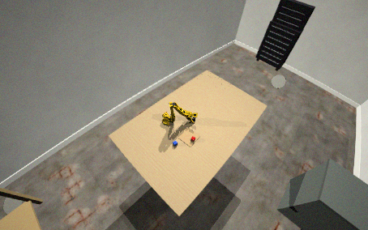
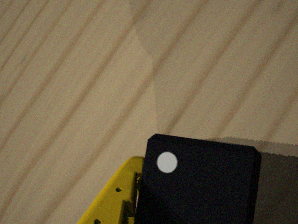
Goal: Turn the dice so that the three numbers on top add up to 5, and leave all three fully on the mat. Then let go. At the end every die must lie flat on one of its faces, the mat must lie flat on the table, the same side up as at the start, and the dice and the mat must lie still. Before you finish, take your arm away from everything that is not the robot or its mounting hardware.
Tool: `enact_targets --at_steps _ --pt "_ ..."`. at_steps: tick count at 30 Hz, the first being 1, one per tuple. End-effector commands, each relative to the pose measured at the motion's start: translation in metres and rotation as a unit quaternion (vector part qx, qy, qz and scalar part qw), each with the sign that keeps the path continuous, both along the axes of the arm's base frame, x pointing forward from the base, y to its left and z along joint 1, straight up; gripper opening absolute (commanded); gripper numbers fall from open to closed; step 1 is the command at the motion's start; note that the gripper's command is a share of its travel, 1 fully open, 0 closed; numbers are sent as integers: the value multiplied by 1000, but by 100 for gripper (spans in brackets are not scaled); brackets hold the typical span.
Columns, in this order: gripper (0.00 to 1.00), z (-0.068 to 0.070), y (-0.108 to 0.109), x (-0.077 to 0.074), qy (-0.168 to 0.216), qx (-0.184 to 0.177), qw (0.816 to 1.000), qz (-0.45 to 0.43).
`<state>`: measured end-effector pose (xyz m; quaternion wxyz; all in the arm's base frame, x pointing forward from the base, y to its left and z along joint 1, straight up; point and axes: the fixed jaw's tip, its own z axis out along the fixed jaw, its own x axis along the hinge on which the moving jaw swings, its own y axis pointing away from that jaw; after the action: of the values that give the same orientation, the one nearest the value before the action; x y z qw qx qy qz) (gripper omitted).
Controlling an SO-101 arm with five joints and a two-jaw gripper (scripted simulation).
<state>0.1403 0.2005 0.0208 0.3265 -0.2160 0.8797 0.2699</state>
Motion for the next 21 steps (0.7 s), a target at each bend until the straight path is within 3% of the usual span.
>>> enact_targets --at_steps 1,21 --pt "35 34 -14 -14 53 -111 991 51" --pt "35 39 -18 -17 45 -150 984 81"
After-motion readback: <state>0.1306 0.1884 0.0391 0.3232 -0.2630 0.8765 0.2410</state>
